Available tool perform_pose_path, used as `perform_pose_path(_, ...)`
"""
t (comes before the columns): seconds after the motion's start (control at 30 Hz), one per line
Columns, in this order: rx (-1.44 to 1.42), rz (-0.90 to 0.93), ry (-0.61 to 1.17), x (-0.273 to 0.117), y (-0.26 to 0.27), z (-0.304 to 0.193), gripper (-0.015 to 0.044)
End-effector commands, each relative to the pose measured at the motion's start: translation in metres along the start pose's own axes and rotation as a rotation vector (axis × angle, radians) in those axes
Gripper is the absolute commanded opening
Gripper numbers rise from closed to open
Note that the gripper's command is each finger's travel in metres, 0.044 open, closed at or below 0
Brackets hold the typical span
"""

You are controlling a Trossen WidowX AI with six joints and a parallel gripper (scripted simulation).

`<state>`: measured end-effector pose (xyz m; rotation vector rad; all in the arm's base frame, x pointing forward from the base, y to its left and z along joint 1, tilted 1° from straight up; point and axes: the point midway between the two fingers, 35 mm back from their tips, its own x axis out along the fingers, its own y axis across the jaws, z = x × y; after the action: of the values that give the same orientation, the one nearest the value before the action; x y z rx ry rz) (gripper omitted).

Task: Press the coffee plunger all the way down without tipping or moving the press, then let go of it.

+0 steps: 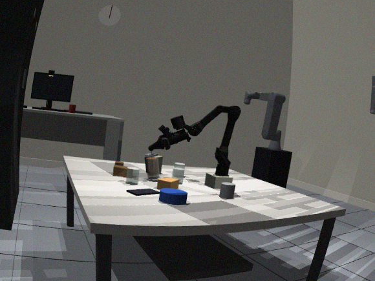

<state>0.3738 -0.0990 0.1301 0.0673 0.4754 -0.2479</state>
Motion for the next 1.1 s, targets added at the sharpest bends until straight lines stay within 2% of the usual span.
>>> perform_pose_path(0.0,0.006,-0.001,0.027,0.0032,0.0000,-0.0064,0.0119)
perform_pose_path(0.93,0.000,0.000,0.011,0.0037,0.0001,-0.0001,0.0119)
perform_pose_path(1.07,0.000,0.000,0.011,0.0037,0.0001,-0.0001,0.0224)
